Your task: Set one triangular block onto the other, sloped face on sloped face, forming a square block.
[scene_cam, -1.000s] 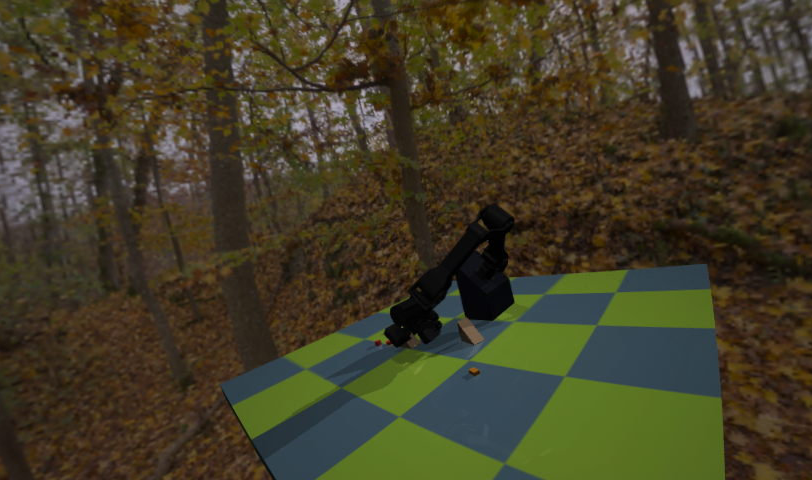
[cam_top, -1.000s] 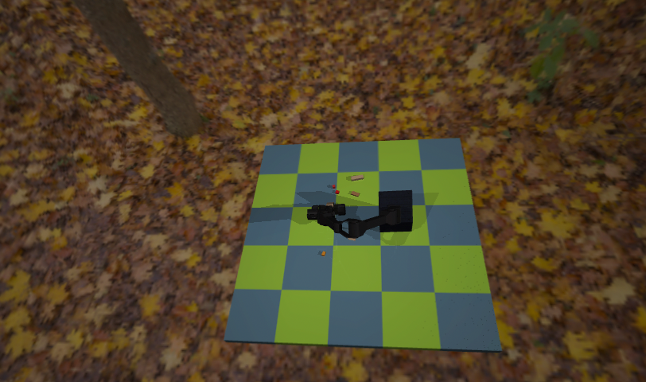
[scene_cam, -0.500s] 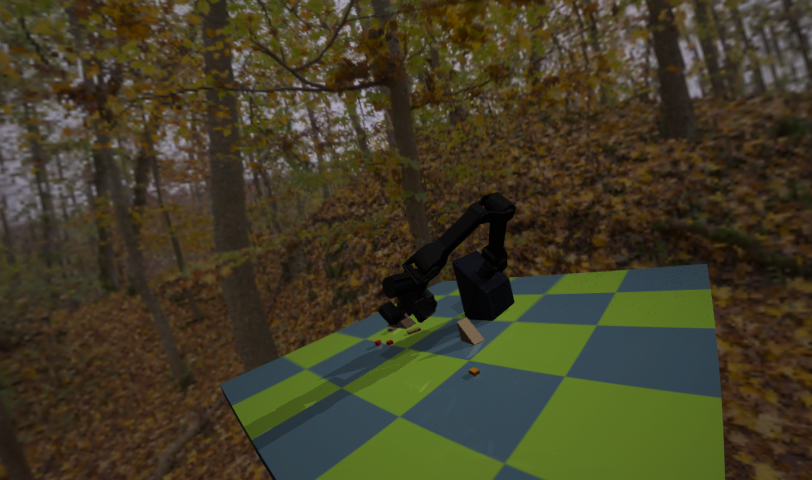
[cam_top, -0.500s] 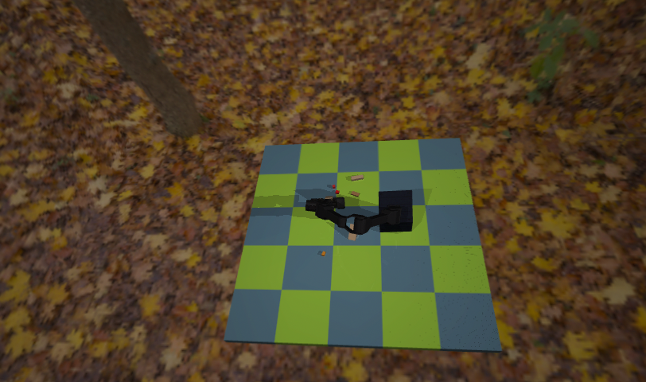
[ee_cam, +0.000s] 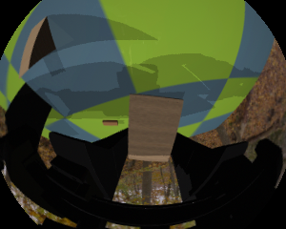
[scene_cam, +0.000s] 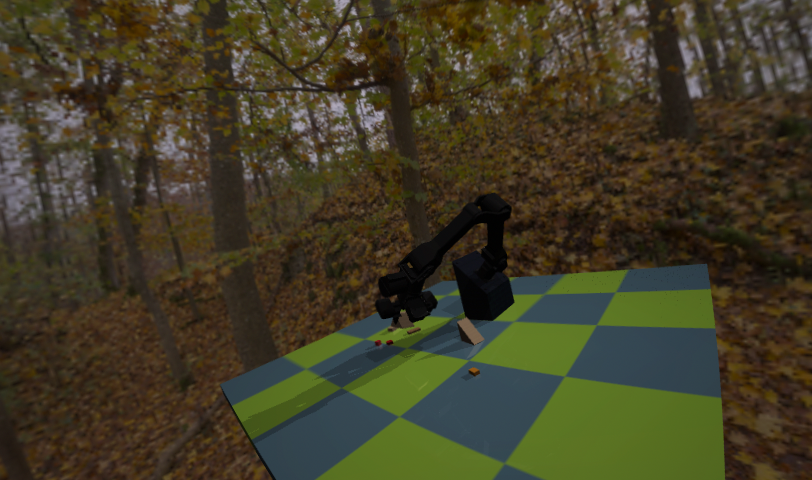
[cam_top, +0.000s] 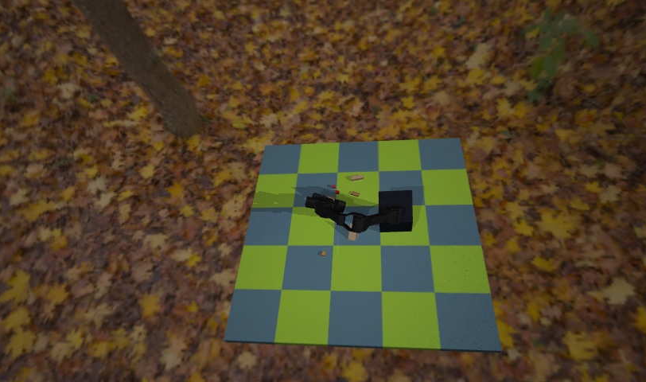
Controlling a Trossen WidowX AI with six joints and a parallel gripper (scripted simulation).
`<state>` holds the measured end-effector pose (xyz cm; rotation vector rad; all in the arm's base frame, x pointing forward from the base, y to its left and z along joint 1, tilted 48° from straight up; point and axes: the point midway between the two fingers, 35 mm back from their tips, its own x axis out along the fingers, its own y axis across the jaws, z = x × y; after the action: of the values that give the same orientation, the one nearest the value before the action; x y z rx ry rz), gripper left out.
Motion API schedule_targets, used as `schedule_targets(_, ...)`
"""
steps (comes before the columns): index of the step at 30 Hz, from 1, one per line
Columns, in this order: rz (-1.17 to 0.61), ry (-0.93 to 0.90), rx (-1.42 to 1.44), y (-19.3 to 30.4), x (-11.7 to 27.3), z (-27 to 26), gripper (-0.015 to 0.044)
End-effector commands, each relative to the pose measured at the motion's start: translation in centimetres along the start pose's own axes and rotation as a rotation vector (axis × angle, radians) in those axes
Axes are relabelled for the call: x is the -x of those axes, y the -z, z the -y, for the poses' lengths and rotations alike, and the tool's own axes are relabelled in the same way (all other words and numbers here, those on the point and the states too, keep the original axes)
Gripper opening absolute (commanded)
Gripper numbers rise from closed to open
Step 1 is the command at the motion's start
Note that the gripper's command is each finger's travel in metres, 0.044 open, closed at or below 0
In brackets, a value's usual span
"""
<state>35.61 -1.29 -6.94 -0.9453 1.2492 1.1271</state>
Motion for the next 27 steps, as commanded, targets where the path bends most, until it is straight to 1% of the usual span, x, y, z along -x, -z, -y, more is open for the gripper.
schedule_targets(1, 0.021, -0.007, -0.105, 0.06, 0.10, 0.34, 0.0000)
schedule_targets(27, 0.129, -0.190, -0.954, 0.51, -0.50, 0.24, 0.0000)
